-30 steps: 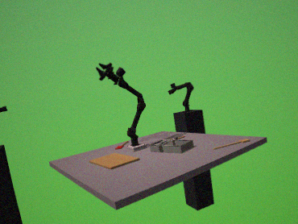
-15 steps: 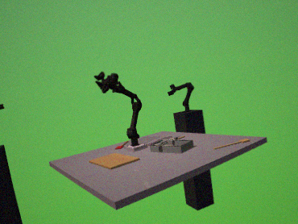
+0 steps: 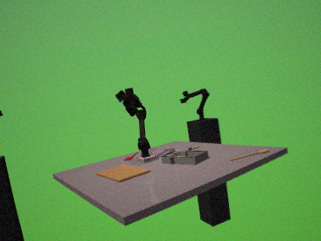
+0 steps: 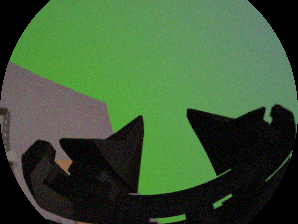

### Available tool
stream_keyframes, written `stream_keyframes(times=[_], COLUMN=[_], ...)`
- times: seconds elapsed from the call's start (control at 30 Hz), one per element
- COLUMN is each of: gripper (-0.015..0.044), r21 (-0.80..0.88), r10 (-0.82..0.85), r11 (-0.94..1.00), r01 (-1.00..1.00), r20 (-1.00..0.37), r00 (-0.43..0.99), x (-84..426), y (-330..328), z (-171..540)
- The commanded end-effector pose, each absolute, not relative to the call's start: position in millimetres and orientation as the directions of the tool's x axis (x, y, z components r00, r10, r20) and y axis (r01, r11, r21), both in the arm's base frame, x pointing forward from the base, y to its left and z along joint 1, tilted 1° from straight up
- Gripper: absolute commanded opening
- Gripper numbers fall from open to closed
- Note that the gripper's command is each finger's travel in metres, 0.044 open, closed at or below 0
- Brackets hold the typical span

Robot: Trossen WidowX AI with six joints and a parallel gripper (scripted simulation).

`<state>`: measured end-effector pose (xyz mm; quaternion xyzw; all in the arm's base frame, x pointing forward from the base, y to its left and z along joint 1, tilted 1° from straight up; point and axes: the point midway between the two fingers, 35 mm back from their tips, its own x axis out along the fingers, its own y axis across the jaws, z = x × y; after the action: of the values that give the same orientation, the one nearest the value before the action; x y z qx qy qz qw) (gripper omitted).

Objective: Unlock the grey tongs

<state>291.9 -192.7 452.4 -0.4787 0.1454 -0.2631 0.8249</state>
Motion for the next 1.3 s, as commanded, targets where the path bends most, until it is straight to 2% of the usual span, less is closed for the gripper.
stream_keyframes(times=[0.0, 0.17, 0.33, 0.67, 0.97, 1.27], gripper=[0.026, 0.026, 0.026, 0.026, 0.026, 0.026], r21=[-0.876, -0.87, -0.839, -0.709, -0.529, -0.525], r10=[-0.451, -0.285, -0.119, 0.133, 0.19, 0.19], r11=[0.467, 0.482, 0.431, 0.102, -0.302, -0.31], r01=[0.121, -0.108, -0.332, -0.698, -0.793, -0.793], r20=[-0.118, -0.271, -0.418, -0.685, -0.848, -0.851], r00=[0.884, 0.919, 0.901, 0.716, 0.494, 0.49], x=[329, 358, 367, 324, 240, 236], y=[-152, -90, -20, 112, 180, 184], z=[406, 349, 293, 183, 103, 102])
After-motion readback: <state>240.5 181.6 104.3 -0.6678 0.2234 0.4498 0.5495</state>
